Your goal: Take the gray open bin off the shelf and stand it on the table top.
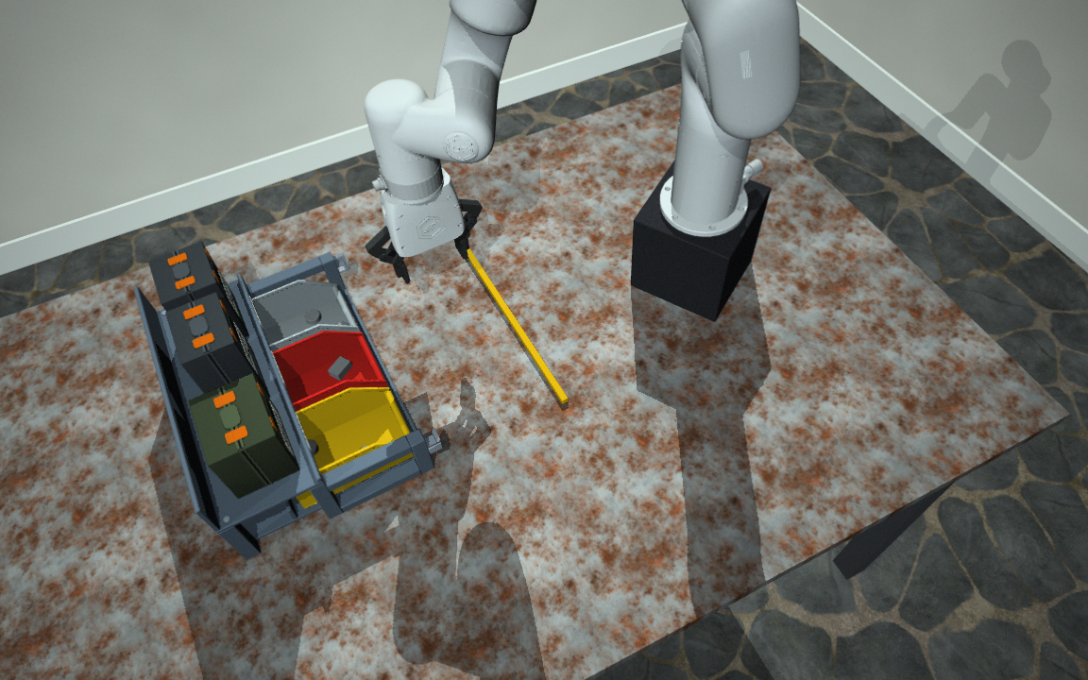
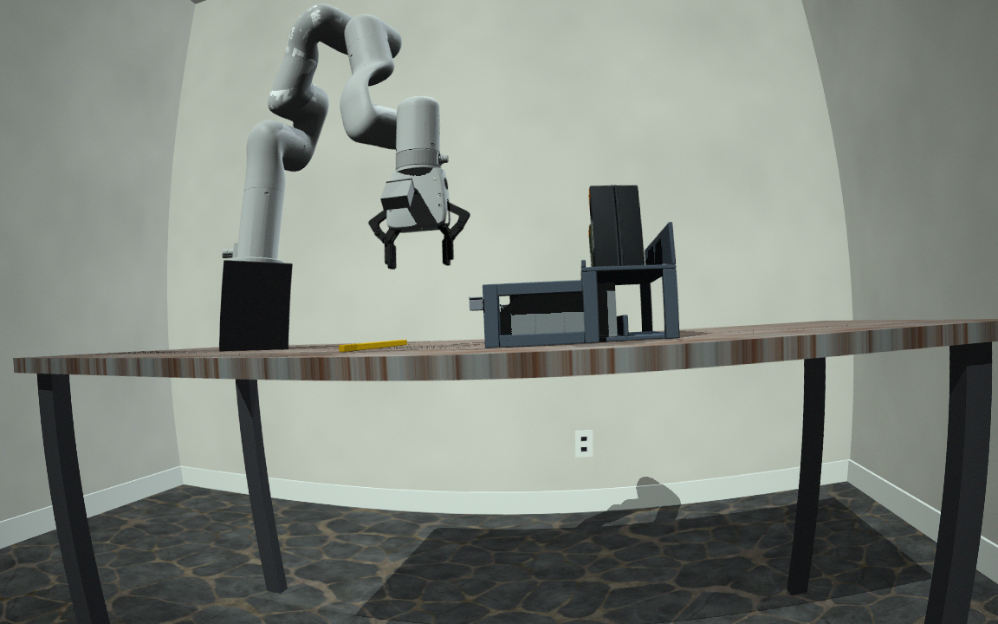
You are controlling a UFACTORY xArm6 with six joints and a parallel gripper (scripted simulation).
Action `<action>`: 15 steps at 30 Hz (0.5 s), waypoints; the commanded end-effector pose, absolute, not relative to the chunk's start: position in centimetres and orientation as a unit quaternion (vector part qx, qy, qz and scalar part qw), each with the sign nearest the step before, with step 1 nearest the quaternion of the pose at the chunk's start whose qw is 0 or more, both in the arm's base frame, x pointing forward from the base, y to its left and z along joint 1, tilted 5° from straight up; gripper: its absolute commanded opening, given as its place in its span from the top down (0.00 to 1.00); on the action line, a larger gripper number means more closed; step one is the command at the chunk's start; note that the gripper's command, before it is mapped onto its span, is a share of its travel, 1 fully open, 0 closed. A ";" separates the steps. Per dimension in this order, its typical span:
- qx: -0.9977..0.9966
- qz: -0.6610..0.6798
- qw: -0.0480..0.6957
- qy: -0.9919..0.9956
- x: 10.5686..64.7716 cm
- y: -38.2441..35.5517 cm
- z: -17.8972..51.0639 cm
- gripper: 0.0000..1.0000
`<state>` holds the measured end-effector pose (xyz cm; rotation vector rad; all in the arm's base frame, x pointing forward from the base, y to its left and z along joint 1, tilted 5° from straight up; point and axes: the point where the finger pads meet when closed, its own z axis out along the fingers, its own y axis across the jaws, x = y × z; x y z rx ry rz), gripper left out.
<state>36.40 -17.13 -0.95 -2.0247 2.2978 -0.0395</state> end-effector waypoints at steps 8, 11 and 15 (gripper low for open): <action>-0.660 -0.015 0.040 0.750 40.7 -20.0 -0.6 0.00; -0.660 -0.015 0.040 0.750 40.7 -20.0 -0.6 0.00; -0.660 -0.015 0.040 0.750 40.7 -20.0 -0.6 0.00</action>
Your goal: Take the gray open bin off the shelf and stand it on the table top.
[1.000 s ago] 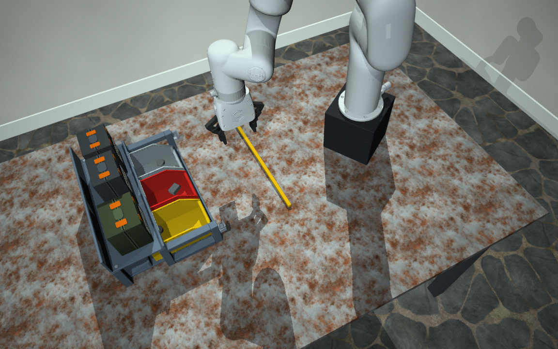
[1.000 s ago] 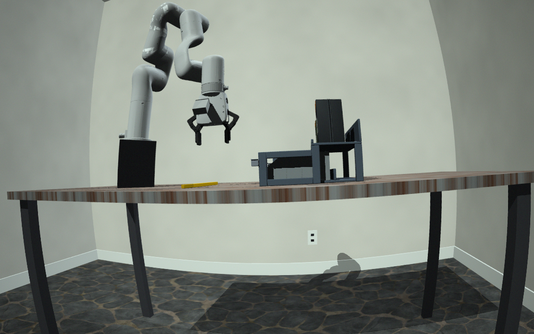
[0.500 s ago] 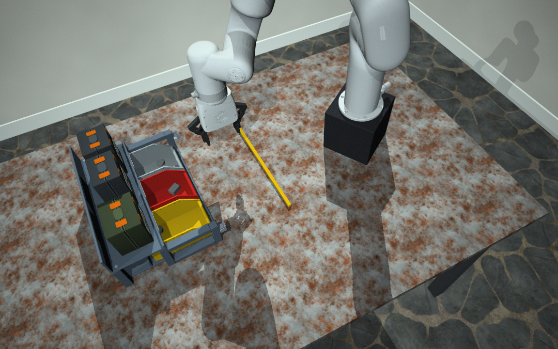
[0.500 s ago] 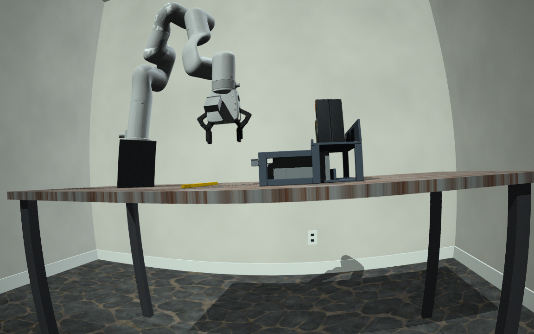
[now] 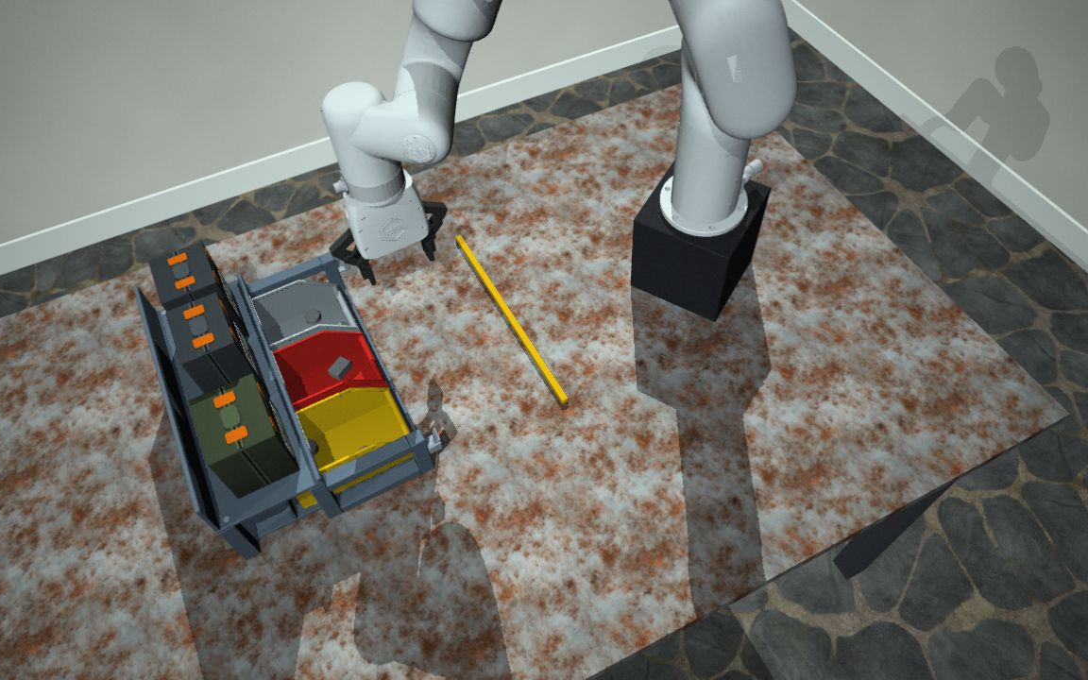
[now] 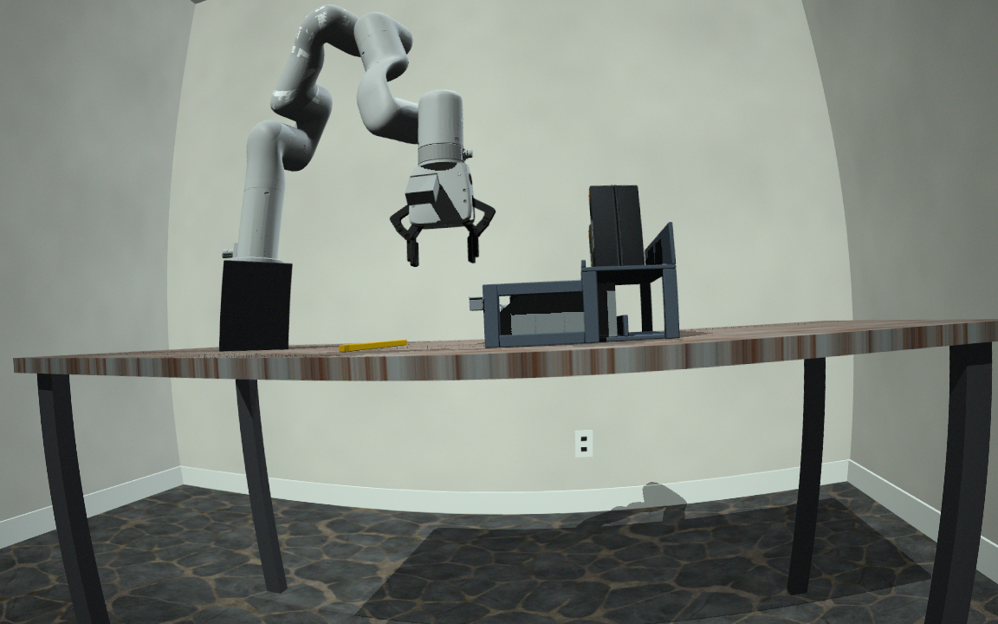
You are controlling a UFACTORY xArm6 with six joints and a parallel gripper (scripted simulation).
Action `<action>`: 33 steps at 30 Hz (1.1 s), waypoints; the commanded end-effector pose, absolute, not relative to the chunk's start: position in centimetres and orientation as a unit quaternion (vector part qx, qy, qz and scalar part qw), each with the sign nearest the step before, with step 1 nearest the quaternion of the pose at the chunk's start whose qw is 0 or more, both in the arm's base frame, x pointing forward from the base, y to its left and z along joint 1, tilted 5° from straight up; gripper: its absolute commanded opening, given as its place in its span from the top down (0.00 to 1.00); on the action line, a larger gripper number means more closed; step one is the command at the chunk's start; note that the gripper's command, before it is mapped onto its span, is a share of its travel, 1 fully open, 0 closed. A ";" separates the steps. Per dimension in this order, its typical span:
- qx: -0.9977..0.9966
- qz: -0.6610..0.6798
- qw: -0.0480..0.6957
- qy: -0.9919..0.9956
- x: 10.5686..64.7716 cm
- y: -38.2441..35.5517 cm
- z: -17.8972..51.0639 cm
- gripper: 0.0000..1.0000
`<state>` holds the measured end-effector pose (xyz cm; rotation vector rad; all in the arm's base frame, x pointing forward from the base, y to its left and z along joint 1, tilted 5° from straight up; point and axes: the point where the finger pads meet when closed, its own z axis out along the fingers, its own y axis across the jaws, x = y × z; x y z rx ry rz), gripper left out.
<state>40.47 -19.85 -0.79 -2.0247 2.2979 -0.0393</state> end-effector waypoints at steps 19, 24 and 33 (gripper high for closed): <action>-0.660 -0.015 0.040 0.750 45.6 -23.3 -0.4 0.00; -0.660 -0.015 0.040 0.750 49.3 -25.7 -0.2 0.00; -0.660 -0.015 0.040 0.750 49.3 -25.7 -0.2 0.00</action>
